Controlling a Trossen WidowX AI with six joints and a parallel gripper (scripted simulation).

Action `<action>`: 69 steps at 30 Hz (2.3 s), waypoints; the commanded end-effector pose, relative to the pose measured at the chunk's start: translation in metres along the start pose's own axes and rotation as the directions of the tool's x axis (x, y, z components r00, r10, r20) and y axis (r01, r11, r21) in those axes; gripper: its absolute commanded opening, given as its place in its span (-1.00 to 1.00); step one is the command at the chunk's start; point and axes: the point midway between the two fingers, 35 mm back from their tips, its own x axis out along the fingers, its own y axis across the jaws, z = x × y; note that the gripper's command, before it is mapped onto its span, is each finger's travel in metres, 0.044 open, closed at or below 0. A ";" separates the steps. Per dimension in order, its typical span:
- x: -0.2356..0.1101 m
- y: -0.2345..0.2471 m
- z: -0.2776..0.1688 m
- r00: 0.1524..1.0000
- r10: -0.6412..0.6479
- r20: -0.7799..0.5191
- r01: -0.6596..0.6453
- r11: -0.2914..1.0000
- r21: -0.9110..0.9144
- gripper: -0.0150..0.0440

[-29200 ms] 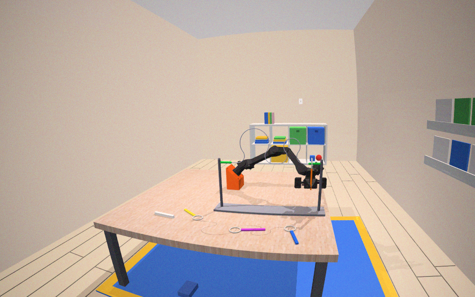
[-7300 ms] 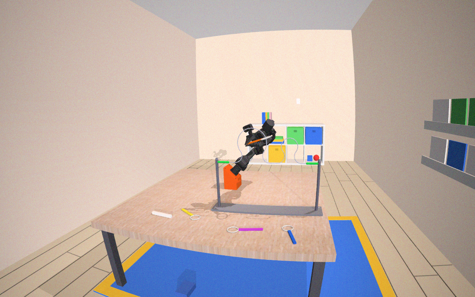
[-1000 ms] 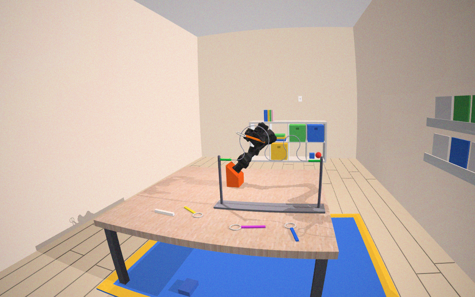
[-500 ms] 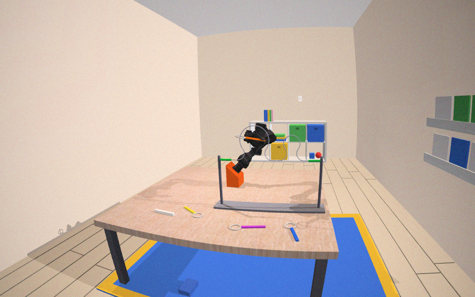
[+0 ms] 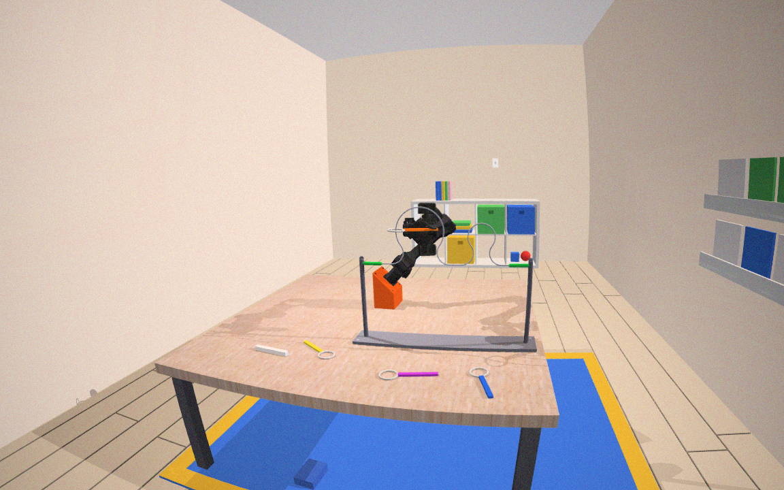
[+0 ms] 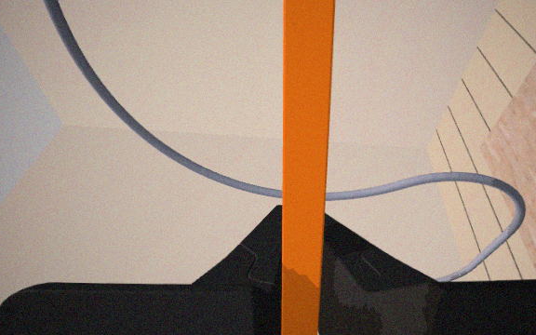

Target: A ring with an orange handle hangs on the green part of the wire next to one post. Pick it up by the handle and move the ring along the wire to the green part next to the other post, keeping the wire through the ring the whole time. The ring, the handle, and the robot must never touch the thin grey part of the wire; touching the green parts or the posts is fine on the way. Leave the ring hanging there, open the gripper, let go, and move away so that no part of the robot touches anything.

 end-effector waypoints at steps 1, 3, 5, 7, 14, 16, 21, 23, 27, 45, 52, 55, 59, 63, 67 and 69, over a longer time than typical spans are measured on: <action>0.000 0.002 0.000 1.000 0.029 0.009 -0.030 0.998 0.049 -1.00; 0.000 0.003 0.000 0.999 0.041 0.012 -0.042 0.997 0.070 -1.00; 0.000 0.004 0.000 0.998 0.053 0.016 -0.054 0.994 0.092 -1.00; 0.000 0.004 0.000 0.998 0.064 0.019 -0.066 0.991 0.113 -1.00; 0.000 0.007 0.001 0.994 0.104 0.035 -0.109 0.976 0.188 -1.00; 0.000 0.008 0.001 0.993 0.115 0.040 -0.121 0.971 0.209 -1.00; 0.000 0.010 0.001 0.989 0.142 0.053 -0.151 0.954 0.260 -1.00; 0.000 0.010 0.001 0.987 0.152 0.058 -0.162 0.946 0.279 -1.00; 0.000 0.012 0.002 0.983 0.172 0.070 -0.185 0.930 0.317 -1.00; 0.001 0.010 0.000 0.968 0.226 0.106 -0.250 0.871 0.422 -1.00; 0.003 0.002 -0.005 0.970 0.220 0.099 -0.241 0.880 0.409 -1.00; 0.003 -0.003 -0.008 0.974 0.210 0.090 -0.229 0.893 0.388 -1.00; 0.004 -0.012 -0.012 0.979 0.191 0.076 -0.205 0.914 0.349 -1.00; 0.005 -0.021 -0.016 0.984 0.167 0.060 -0.177 0.937 0.302 -1.00; 0.005 -0.032 -0.019 0.990 0.137 0.042 -0.143 0.960 0.243 -1.00; 0.005 -0.039 -0.020 0.993 0.118 0.032 -0.122 0.971 0.207 -1.00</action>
